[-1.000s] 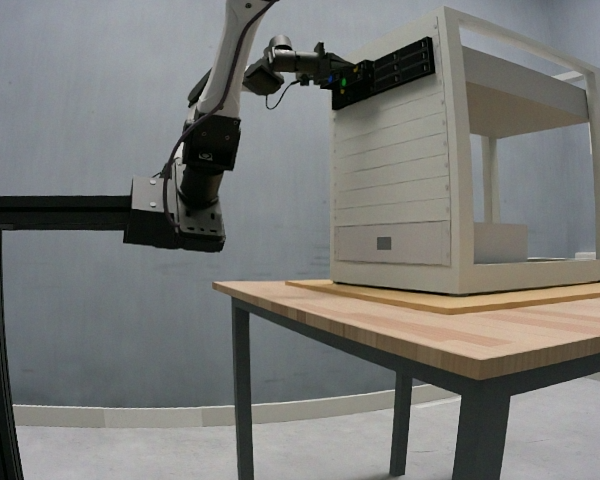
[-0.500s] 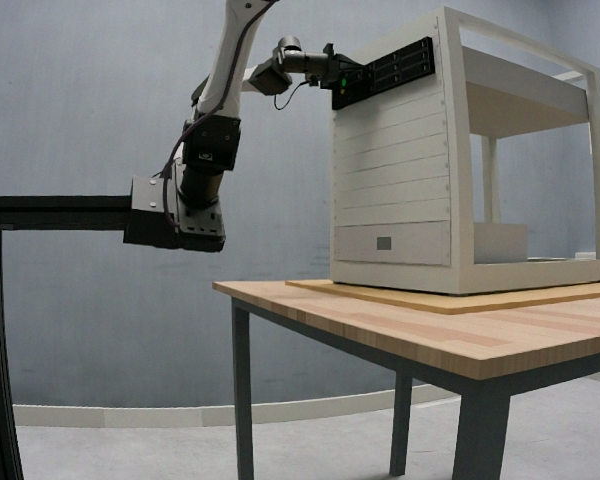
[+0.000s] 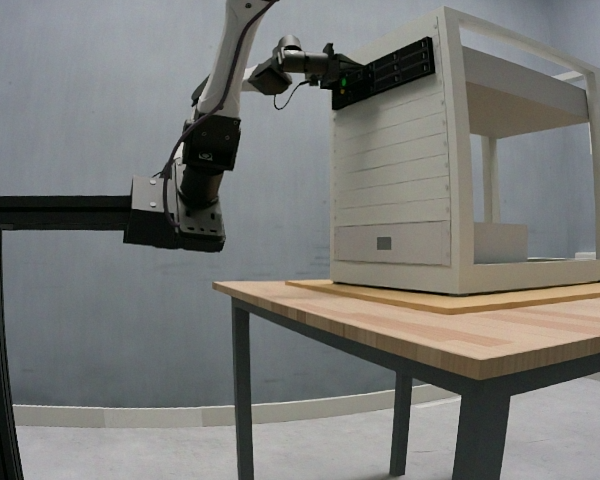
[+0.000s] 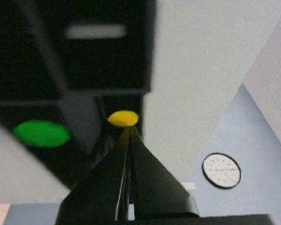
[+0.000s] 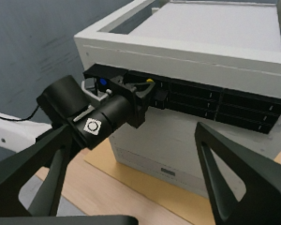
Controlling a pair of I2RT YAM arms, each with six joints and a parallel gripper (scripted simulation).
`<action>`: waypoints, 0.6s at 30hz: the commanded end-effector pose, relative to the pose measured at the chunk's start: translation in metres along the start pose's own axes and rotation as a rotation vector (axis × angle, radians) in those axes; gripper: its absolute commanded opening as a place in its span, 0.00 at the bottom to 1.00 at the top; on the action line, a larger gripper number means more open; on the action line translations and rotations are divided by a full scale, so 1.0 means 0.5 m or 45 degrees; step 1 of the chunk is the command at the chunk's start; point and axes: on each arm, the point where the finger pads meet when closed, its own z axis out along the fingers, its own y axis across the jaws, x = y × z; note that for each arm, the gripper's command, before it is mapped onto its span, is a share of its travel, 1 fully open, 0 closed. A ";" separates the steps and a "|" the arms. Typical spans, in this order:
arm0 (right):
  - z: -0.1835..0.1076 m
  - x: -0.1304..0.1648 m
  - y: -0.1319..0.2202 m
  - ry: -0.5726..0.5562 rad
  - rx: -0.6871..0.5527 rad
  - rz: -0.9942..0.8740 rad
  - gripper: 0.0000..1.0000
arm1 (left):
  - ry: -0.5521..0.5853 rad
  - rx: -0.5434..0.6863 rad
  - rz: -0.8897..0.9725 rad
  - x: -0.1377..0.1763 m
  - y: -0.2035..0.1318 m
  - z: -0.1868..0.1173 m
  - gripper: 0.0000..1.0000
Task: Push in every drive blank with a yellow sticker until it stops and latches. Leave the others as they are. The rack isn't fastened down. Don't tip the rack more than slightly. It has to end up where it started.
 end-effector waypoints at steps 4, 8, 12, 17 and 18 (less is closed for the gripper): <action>-0.007 -0.006 -0.003 -0.006 -0.002 0.005 1.00 | -0.030 0.036 -0.043 -0.001 -0.021 -0.060 0.00; -0.007 -0.006 -0.003 -0.006 -0.002 0.005 1.00 | -0.037 0.036 -0.046 0.003 -0.019 -0.089 0.00; -0.007 -0.006 -0.003 -0.006 -0.002 0.005 1.00 | -0.055 0.034 -0.059 -0.008 -0.022 -0.080 0.00; -0.007 -0.006 -0.003 -0.006 -0.002 0.005 1.00 | -0.047 0.035 -0.052 -0.004 -0.019 -0.088 0.00; -0.007 -0.006 -0.003 -0.006 -0.002 0.005 1.00 | -0.047 0.035 -0.052 -0.004 -0.019 -0.088 0.00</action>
